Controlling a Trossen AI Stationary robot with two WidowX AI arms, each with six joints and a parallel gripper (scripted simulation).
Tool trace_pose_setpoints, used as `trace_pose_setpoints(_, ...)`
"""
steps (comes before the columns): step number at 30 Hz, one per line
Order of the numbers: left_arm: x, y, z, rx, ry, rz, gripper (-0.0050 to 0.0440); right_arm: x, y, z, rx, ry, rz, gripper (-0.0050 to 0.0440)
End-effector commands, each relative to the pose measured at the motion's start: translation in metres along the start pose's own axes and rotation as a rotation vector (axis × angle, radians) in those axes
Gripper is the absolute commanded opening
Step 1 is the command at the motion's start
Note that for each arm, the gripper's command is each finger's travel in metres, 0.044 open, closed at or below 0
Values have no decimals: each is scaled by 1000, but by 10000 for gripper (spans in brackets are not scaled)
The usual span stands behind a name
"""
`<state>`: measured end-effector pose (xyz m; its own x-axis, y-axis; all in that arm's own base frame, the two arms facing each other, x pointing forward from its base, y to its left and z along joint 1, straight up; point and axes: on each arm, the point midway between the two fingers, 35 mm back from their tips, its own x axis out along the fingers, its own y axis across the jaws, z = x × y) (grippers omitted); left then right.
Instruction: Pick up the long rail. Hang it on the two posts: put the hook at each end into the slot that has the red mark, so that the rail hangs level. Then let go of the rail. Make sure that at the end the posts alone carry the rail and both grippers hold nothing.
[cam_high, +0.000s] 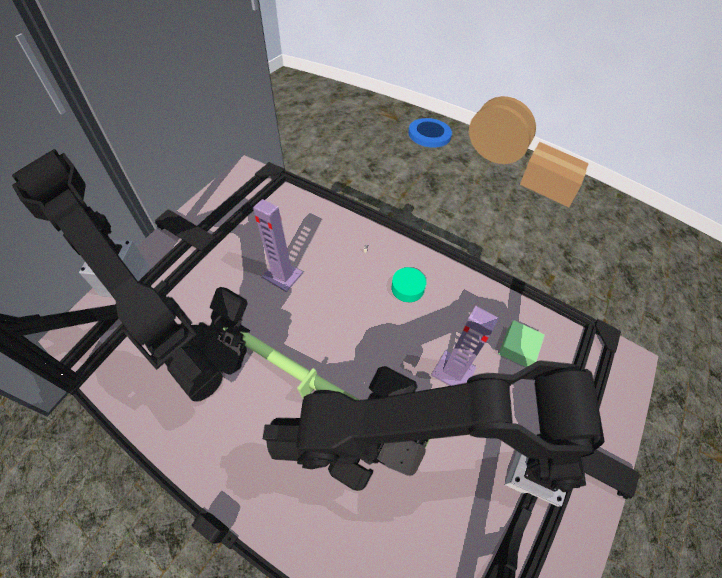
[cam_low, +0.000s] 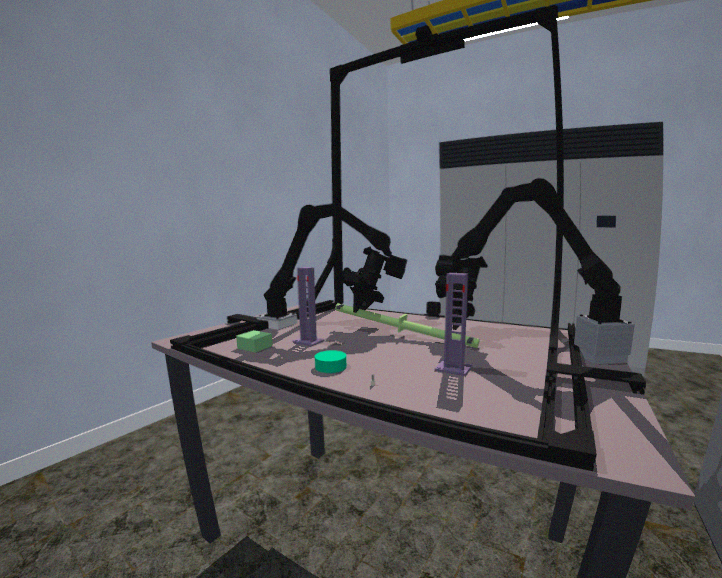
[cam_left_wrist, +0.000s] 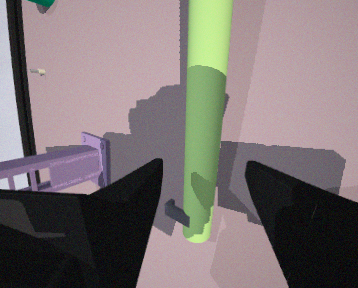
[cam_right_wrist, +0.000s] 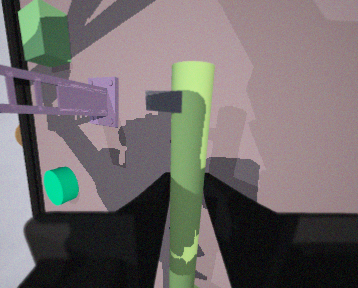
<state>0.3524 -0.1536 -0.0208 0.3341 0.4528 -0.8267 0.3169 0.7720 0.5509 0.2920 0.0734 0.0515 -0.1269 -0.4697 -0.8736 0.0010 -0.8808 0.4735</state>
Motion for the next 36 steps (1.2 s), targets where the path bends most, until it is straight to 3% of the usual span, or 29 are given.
trace_pose_setpoints(1, 5, -3, 0, -3, -2, 23, 160, 0, 1, -1, 3, 6, 5, 0)
trace_pose_setpoints(11, 6, -3, 0, -3, -2, 23, 160, 0, 1, -1, 3, 6, 5, 0)
trace_pose_setpoints(36, 36, -1, -2, -3, -2, 23, 160, 0, 1, -1, 3, 6, 5, 0)
